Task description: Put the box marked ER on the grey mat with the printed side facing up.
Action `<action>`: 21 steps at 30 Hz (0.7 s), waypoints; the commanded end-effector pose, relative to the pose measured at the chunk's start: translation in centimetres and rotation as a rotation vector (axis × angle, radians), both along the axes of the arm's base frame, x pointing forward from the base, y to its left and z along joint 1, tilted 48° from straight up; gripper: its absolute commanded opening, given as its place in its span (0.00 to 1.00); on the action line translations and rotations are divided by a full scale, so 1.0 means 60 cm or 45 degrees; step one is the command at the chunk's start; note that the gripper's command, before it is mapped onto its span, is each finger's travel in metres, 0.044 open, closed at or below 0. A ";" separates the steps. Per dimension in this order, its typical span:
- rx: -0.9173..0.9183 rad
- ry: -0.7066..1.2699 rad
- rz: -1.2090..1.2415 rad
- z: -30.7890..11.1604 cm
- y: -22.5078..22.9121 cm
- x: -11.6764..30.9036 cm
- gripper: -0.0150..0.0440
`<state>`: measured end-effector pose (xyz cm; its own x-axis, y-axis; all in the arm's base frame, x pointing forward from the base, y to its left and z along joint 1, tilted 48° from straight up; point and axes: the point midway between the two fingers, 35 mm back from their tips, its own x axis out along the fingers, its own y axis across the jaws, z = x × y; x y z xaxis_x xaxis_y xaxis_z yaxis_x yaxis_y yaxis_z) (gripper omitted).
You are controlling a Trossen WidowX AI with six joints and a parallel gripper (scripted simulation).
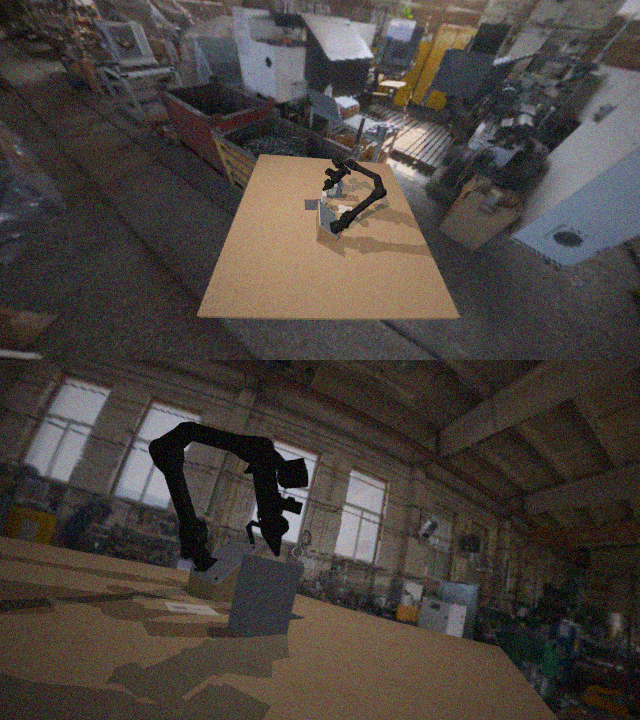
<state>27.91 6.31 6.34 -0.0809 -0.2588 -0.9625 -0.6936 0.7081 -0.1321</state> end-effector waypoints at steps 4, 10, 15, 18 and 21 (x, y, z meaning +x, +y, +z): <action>-0.144 0.115 0.122 0.001 0.009 0.008 1.00; -0.172 0.138 0.146 0.001 0.011 0.009 1.00; -0.239 0.197 0.193 -0.001 0.014 0.010 1.00; -0.296 0.248 0.235 -0.003 0.016 0.011 1.00; -0.353 0.297 0.279 -0.004 0.020 0.013 1.00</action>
